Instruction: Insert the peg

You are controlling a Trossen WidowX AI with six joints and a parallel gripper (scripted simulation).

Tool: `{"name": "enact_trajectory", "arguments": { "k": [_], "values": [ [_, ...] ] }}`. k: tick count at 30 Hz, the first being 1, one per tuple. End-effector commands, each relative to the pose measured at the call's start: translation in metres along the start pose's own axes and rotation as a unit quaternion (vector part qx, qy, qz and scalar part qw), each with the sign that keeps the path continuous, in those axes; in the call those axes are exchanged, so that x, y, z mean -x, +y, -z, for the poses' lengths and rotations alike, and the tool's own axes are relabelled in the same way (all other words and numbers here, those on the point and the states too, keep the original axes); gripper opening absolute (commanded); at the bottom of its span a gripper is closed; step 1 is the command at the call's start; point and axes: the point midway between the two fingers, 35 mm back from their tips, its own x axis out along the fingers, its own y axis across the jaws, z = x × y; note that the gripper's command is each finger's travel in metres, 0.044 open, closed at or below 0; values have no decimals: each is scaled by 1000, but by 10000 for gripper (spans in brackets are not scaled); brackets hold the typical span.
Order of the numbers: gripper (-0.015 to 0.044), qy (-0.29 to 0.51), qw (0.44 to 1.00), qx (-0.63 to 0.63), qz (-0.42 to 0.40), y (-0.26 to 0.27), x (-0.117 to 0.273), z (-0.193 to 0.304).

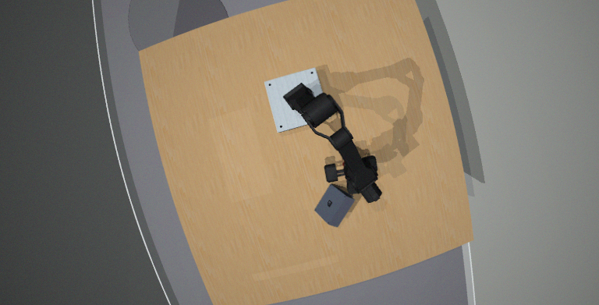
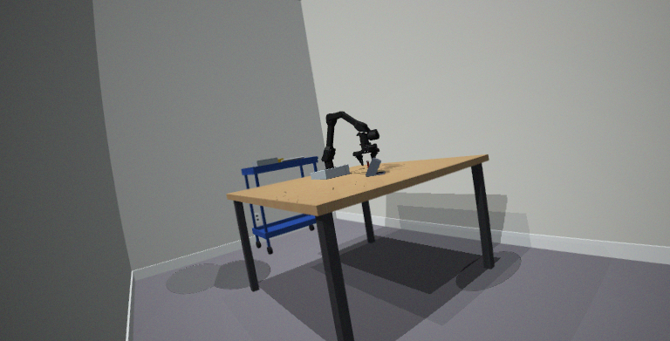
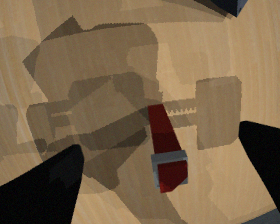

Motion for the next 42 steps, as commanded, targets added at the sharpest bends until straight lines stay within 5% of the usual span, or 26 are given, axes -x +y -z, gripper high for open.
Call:
{"name": "enact_trajectory", "arguments": {
  "k": [1, 9, 25, 42],
  "values": [
    [440, 3, 1000, 2, -1, 0, -9, 2],
    [440, 3, 1000, 2, -1, 0, -16, 3],
    [20, 1, 1000, 0, 1, -1, -13, 2],
    [0, 2, 1000, 0, 0, 0, 2, 0]
  ]
}}
